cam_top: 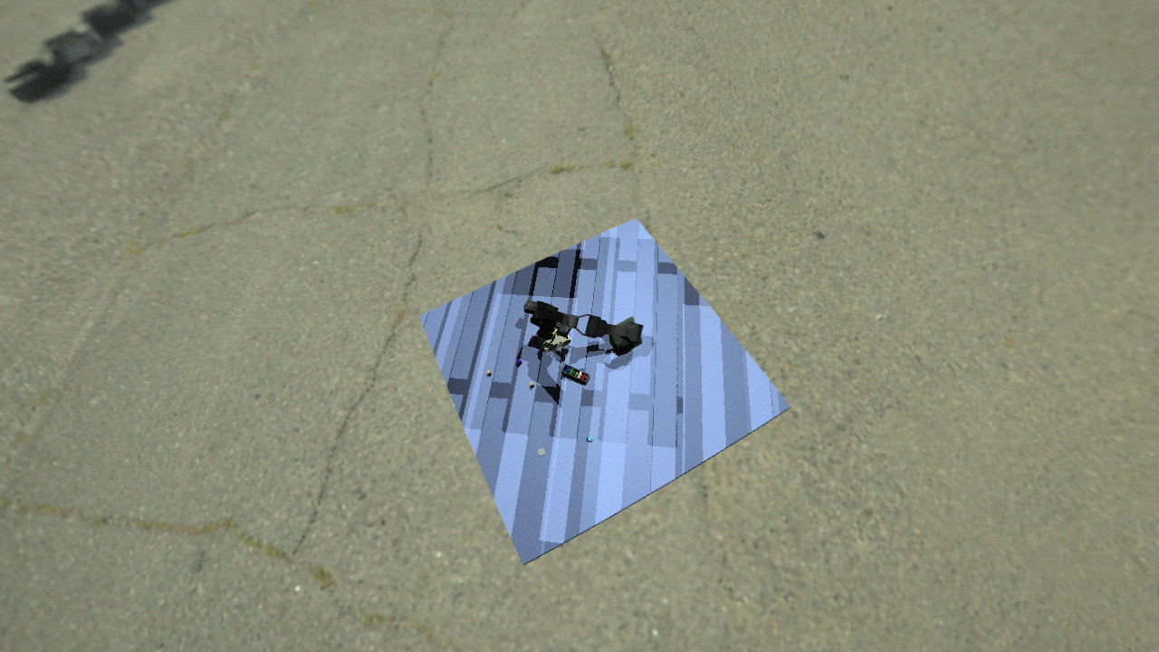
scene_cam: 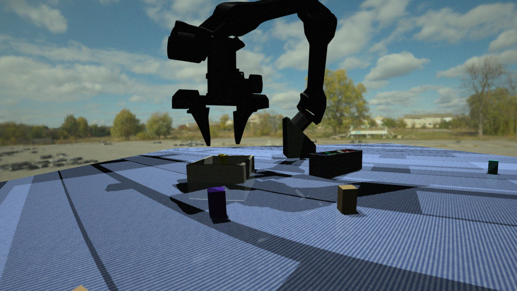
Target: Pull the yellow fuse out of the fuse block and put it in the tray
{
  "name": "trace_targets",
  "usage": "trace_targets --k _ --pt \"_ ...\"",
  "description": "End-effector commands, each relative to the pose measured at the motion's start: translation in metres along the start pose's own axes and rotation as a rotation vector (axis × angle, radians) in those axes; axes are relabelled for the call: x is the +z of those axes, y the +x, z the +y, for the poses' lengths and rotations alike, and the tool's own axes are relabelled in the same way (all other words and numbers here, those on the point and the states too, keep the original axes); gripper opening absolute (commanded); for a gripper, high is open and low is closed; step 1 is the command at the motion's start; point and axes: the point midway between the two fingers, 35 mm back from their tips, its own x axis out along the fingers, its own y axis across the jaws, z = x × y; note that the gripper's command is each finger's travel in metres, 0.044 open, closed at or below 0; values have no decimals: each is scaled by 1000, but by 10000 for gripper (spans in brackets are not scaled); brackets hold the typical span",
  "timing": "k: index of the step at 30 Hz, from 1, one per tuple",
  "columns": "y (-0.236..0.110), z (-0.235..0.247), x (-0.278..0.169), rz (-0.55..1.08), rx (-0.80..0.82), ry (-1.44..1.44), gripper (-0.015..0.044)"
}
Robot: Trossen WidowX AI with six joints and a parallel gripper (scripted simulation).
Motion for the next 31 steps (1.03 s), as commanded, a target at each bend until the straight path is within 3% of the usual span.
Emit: trace_targets --k 1,3,31 --pt "-24 0 0 0 -2 1 330" --pt "-36 0 -1 -1 -1 3 330" --pt "-36 0 -1 -5 -4 7 330"
